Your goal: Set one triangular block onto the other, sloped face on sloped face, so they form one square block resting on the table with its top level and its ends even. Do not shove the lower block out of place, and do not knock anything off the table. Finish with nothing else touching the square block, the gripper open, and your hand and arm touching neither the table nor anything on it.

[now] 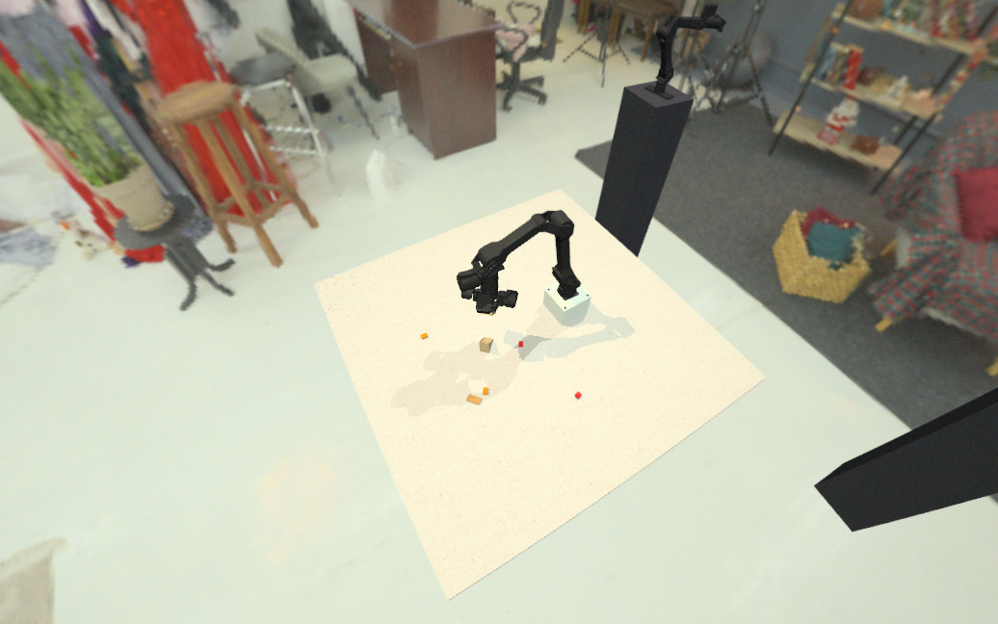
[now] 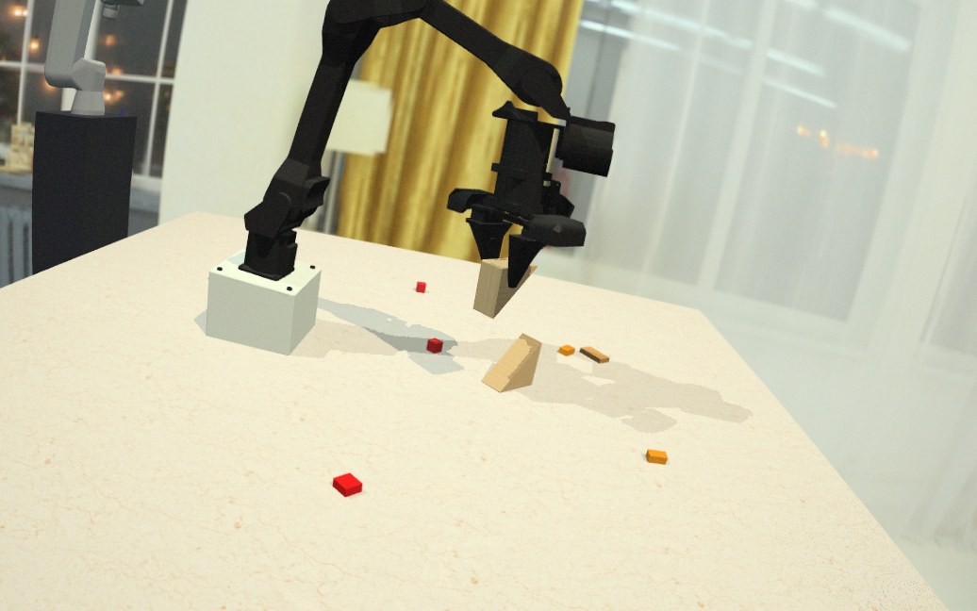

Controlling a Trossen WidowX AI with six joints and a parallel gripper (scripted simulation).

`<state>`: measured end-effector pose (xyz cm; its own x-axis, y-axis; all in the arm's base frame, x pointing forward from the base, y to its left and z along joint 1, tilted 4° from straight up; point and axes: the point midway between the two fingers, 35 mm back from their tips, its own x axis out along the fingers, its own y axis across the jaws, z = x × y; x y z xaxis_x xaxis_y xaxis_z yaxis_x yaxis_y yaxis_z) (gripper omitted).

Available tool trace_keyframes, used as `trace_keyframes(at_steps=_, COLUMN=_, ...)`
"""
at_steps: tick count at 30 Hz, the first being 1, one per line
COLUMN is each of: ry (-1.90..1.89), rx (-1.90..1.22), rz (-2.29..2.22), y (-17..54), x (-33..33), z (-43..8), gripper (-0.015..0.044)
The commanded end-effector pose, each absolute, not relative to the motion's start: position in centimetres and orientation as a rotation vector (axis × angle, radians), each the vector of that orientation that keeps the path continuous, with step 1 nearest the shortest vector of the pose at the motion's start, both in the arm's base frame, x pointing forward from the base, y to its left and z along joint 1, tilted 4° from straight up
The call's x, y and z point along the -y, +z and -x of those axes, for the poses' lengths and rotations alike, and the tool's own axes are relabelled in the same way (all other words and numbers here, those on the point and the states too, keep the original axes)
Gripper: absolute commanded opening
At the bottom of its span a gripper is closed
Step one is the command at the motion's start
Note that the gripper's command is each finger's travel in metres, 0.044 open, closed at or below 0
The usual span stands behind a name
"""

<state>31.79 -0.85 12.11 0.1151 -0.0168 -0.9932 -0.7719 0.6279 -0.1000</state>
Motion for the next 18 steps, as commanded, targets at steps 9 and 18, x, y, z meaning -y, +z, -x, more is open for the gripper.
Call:
trace_keyframes(at_steps=9, ry=0.633, rx=-1.374, rz=0.733, y=6.6, x=-0.7, z=-33.3, gripper=0.0000)
trace_keyframes(at_steps=18, ry=0.633, rx=-1.373, rz=0.732, y=5.5, x=-1.0, z=-33.9, gripper=0.0000)
